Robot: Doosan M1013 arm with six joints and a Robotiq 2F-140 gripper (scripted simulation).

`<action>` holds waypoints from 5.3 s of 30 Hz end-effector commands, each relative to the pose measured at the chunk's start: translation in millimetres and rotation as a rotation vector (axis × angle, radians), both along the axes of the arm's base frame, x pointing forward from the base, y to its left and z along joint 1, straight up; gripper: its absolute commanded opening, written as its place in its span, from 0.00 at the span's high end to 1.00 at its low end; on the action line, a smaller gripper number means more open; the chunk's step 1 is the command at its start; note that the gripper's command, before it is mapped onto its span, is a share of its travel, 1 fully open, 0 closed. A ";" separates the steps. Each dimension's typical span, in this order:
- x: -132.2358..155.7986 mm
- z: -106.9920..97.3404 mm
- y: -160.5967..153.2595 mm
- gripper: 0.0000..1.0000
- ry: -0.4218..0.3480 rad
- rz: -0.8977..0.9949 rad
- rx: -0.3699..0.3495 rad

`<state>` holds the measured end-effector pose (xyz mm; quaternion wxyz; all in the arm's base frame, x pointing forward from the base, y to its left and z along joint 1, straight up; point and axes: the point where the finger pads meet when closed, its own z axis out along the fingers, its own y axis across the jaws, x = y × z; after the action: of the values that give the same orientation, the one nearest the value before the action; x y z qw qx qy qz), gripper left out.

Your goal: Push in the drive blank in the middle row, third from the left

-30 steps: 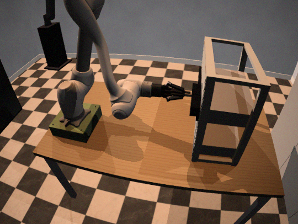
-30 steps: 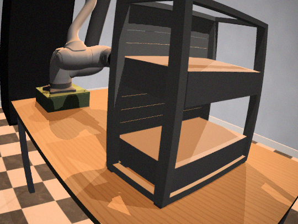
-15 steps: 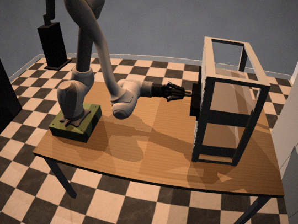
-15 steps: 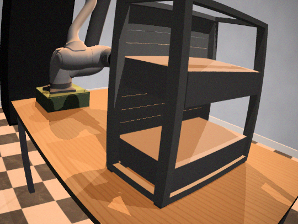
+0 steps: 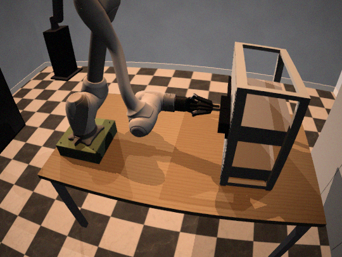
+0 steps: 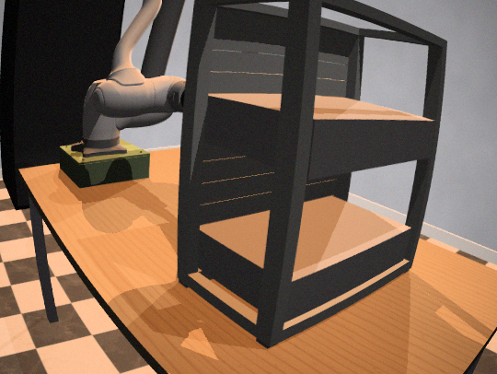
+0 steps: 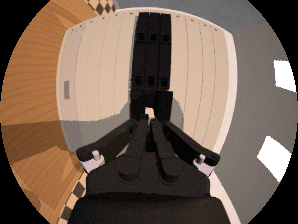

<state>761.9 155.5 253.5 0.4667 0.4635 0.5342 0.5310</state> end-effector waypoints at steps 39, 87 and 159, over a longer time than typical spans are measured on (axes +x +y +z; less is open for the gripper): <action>4.1 0.1 0.5 1.00 0.000 0.000 0.000; -77.5 0.1 -10.6 1.00 0.000 0.000 0.000; -77.5 0.1 -10.6 1.00 0.000 0.000 0.000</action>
<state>684.5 145.0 253.5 0.4667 0.4636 0.5342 0.5310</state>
